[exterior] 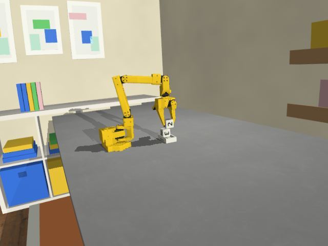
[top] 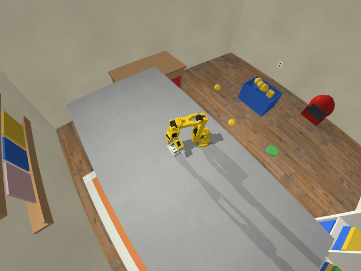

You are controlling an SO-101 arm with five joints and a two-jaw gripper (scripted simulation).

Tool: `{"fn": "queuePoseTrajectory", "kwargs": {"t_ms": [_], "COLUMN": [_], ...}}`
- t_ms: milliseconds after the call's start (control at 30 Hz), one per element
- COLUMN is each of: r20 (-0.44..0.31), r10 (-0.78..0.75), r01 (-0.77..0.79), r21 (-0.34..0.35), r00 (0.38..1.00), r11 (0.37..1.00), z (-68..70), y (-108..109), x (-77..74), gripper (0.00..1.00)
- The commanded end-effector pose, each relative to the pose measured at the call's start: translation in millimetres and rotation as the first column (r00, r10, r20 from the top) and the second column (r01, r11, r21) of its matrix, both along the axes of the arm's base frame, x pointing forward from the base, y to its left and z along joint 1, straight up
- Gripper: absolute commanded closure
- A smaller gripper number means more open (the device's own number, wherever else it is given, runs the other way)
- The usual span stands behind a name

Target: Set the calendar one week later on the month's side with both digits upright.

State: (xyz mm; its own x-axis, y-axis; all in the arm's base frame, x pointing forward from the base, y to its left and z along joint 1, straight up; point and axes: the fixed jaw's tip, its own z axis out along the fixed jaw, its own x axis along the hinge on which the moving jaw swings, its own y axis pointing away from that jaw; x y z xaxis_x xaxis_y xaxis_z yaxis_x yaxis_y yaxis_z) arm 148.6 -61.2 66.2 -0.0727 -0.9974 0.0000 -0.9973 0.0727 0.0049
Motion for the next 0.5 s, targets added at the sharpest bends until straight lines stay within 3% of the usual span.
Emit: {"fn": "queuePoseTrajectory", "kwargs": {"t_ms": [0,467], "r20": [0.032,0.032], "r10": [-0.012,-0.008], "r01": [0.012,0.009], "r21": [-0.011,-0.011], "r00": [0.999,0.999], "r11": [1.0,1.0], "z": [5.6,0.8], "y": [-3.2,-3.3], "x": [4.1,4.3], "gripper": [1.0,1.0]}}
